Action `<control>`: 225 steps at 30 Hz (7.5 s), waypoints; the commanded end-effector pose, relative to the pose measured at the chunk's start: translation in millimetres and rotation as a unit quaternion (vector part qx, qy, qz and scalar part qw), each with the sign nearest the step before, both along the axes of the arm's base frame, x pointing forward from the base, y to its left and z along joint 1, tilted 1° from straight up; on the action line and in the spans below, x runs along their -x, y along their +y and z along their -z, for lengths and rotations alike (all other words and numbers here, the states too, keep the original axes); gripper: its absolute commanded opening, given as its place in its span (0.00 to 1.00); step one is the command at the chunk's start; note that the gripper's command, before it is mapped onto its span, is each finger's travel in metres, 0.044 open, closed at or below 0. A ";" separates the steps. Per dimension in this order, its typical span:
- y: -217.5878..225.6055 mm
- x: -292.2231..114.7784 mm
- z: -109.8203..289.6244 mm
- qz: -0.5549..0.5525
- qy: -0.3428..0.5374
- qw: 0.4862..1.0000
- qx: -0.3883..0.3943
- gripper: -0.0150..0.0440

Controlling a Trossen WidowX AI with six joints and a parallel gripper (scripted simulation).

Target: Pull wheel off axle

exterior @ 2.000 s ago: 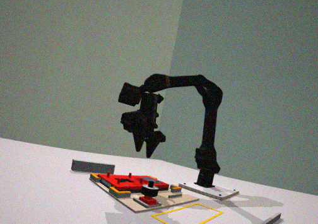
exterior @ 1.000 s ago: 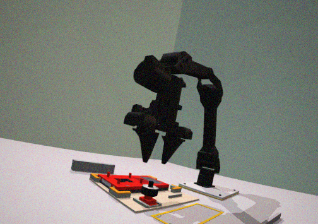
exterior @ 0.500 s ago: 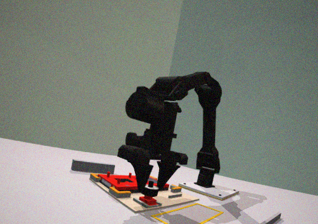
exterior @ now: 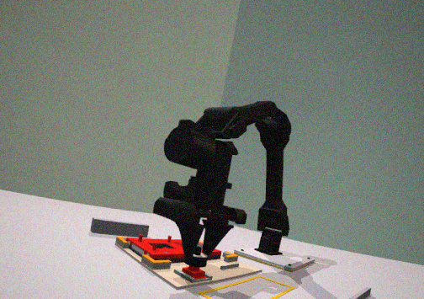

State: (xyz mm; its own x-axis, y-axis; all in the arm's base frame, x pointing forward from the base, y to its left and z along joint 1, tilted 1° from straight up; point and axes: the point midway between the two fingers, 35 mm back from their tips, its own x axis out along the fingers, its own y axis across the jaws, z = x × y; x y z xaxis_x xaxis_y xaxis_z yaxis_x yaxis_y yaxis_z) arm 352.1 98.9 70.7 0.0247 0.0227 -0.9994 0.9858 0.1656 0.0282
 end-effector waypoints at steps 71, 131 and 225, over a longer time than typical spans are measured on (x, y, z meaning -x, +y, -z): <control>-0.3 0.1 -24.1 0.002 0.000 1.000 0.001 0.25; 36.3 30.1 -66.2 0.000 0.003 1.000 -0.001 0.25; 31.6 148.4 -72.7 0.002 0.007 1.000 0.000 1.00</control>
State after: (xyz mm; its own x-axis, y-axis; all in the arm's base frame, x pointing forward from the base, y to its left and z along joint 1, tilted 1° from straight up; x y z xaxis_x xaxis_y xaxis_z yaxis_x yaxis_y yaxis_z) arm 205.2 131.8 144.5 0.0164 0.0278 -0.9995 0.9872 0.1582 0.0206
